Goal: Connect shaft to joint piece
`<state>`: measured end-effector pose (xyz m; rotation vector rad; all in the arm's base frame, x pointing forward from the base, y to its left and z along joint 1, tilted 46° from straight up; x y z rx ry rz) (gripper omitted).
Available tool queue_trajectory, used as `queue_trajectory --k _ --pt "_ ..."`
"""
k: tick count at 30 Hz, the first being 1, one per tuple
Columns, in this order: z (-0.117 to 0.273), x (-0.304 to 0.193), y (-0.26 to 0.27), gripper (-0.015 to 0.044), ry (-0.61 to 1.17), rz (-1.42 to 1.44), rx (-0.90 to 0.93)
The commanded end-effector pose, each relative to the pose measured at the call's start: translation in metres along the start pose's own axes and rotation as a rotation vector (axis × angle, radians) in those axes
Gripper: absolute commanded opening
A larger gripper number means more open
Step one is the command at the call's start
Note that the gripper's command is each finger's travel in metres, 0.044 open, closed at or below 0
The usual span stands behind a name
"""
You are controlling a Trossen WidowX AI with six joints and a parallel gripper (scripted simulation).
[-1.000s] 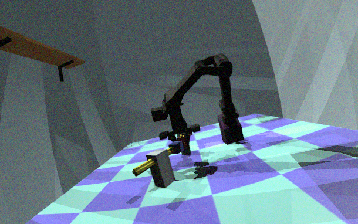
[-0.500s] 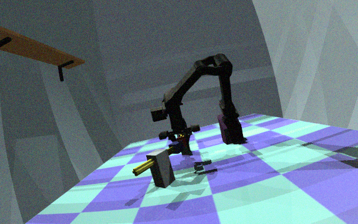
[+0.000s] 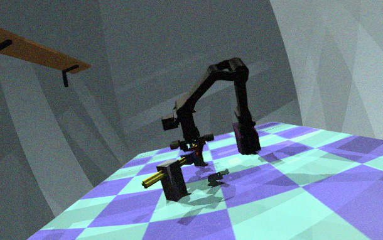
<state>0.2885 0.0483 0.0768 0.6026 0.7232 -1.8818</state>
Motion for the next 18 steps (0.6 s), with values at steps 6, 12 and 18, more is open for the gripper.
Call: queue_trajectory --k 6,12,18 --pt "0.0 0.0 0.0 0.0409 0.001 -0.001 0.0" --pt "0.0 0.0 0.0 0.044 0.001 -0.001 0.0" --pt "0.0 0.0 0.0 0.044 0.001 -0.001 0.0"
Point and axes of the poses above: the point midway between the two fingers, 35 mm back from their tips, its own z axis back along the fingers, its own y axis across the jaws, x = y × z, the point moved 2 cm from there along z, back along the fingers, and after that the axes turned 14 degrees about -z, right-handed, at the moved point
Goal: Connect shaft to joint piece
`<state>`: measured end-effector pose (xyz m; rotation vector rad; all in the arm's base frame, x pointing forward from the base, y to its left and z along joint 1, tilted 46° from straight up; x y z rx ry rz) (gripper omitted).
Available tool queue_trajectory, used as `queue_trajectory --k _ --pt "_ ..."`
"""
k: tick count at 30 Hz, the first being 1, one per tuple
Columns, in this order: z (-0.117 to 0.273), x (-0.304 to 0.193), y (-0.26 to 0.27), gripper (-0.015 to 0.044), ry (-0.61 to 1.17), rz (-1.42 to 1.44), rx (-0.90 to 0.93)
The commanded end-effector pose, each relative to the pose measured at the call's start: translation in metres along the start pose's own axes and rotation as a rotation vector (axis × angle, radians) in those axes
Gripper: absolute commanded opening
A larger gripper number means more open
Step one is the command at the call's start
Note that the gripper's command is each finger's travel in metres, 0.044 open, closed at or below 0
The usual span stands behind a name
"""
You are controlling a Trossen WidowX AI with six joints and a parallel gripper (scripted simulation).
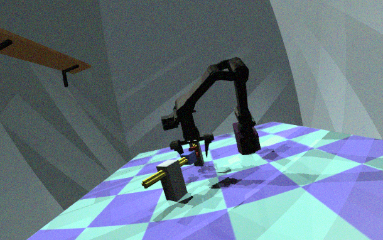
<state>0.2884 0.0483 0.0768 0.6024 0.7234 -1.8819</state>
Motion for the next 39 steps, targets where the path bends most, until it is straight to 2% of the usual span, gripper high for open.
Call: queue_trajectory --k 1,4,7,14,39 --pt "0.0 0.0 0.0 0.044 0.001 -0.001 0.0" --pt "0.002 0.0 0.0 0.044 0.003 -0.001 -0.001" --pt "0.025 0.002 0.0 0.044 0.035 -0.005 -0.012" --pt "0.03 0.002 0.001 0.044 0.038 0.017 -0.011" --pt "0.122 0.002 0.007 0.044 -0.018 0.877 0.05"
Point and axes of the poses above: the point midway between the two fingers, 35 mm back from their tips, its own z axis back along the fingers, its own y axis across the jaws, x = y × z, the point moved 2 cm from there along z, back along the fingers, and after that the axes turned 14 degrees about -z, right-handed, at the moved point
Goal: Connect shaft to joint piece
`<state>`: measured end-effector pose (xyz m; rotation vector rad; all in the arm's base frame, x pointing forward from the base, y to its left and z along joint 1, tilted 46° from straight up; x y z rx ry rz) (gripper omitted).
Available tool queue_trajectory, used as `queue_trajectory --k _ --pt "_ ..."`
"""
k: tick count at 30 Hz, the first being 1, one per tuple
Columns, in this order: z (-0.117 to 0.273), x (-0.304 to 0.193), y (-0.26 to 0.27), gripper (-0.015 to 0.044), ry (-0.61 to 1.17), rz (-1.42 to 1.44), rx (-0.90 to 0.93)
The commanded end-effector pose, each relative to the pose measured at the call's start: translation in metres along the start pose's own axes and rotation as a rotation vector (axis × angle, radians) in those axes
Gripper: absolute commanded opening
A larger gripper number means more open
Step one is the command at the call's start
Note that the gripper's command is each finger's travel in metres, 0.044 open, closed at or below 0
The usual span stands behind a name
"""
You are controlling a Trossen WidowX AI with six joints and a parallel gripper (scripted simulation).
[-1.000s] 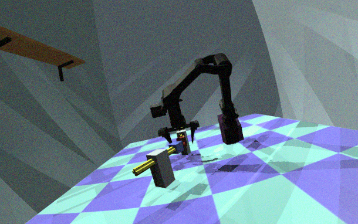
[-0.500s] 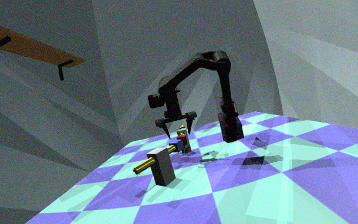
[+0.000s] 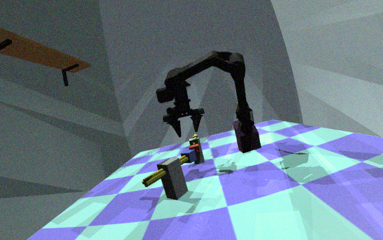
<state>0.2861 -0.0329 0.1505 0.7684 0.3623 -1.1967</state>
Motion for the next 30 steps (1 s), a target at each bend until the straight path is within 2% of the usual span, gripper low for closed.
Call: queue_trajectory --k 1,11,21,30 --pt "0.016 0.0 -0.001 0.044 -0.01 0.154 -0.001" --pt "0.051 -0.004 -0.005 0.044 -0.028 0.477 -0.001" --pt "0.052 -0.003 -0.004 0.044 -0.025 0.457 0.002" --pt "0.042 0.058 -0.018 0.0204 -0.031 0.202 -0.012"
Point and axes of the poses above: the point midway between the two fingers, 35 mm back from their tips, its own z axis back along the fingers, its own y axis across the jaws, x = y × z, the point moved 2 cm from there along z, back along the fingers, and after that the axes turned 14 degrees about -z, right-handed, at the moved point
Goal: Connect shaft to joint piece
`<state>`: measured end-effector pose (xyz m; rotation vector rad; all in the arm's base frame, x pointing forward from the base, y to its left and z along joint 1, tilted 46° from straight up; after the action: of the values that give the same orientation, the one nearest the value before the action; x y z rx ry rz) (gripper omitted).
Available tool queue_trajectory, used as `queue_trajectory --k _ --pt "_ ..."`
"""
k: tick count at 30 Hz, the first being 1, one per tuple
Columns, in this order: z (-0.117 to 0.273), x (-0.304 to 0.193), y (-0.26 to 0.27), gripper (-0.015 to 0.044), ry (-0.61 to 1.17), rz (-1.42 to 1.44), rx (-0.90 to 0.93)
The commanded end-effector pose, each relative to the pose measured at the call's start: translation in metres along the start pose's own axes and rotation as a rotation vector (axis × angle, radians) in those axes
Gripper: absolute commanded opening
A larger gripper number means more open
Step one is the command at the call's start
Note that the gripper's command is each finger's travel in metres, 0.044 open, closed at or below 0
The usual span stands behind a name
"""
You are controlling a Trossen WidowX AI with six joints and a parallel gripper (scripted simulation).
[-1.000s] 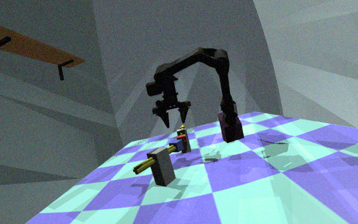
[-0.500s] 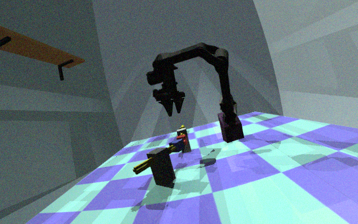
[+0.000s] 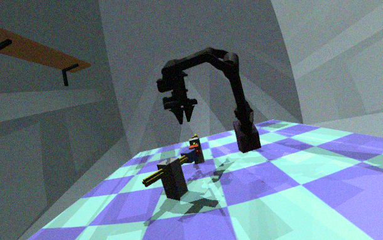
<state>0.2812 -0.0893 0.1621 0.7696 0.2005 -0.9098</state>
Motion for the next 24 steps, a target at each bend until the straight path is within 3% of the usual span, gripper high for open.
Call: queue_trajectory --k 1,8,24 --pt "-0.009 0.031 -0.022 0.0177 0.008 -0.15 -0.014" --pt "-0.024 0.074 -0.061 0.0 0.008 -0.387 -0.029" --pt "-0.072 0.141 -0.171 0.0 0.025 -0.921 -0.059"
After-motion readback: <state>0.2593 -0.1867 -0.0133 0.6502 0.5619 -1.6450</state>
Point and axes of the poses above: the point midway between the two fingers, 35 mm back from their tips, its own z axis back along the fingers, its own y axis across the jaws, x = y × z, the point moved 2 cm from there along z, back along the fingers, and after that the axes turned 14 degrees about -z, right-handed, at the moved point
